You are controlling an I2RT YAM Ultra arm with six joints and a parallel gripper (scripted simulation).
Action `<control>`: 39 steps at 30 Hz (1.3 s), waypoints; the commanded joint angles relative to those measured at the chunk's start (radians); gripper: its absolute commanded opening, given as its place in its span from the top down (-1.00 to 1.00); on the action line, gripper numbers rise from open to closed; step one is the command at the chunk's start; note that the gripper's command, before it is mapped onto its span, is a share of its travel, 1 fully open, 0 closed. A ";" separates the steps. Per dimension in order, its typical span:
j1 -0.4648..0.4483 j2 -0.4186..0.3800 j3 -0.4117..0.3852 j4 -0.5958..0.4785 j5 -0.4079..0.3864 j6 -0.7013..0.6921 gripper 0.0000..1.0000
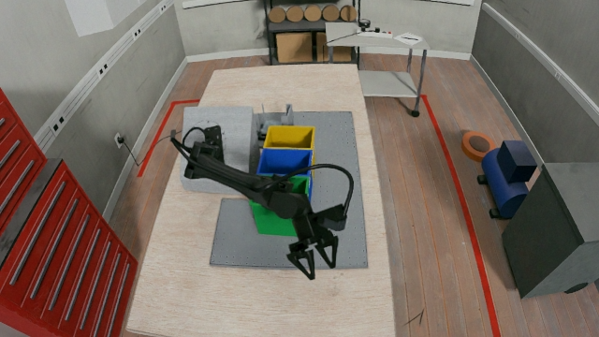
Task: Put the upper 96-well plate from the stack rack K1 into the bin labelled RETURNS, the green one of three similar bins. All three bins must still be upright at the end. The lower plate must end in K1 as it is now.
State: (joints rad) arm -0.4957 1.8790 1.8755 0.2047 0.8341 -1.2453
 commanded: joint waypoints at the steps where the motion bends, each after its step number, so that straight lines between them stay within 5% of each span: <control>1: 0.027 -0.027 0.020 0.017 -0.016 0.006 -1.00; 17: 0.027 -0.027 0.020 0.017 -0.016 0.006 -1.00; 20: 0.026 -0.047 0.022 -0.085 -0.073 0.097 -1.00; 28: 0.075 0.026 0.029 -0.034 -0.025 0.096 -1.00; 31: 0.078 -0.017 0.041 -0.156 -0.089 0.177 -1.00; 39: 0.123 0.057 0.028 -0.089 -0.032 0.184 -1.00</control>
State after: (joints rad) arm -0.4301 1.9221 1.8759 0.0795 0.7948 -1.0874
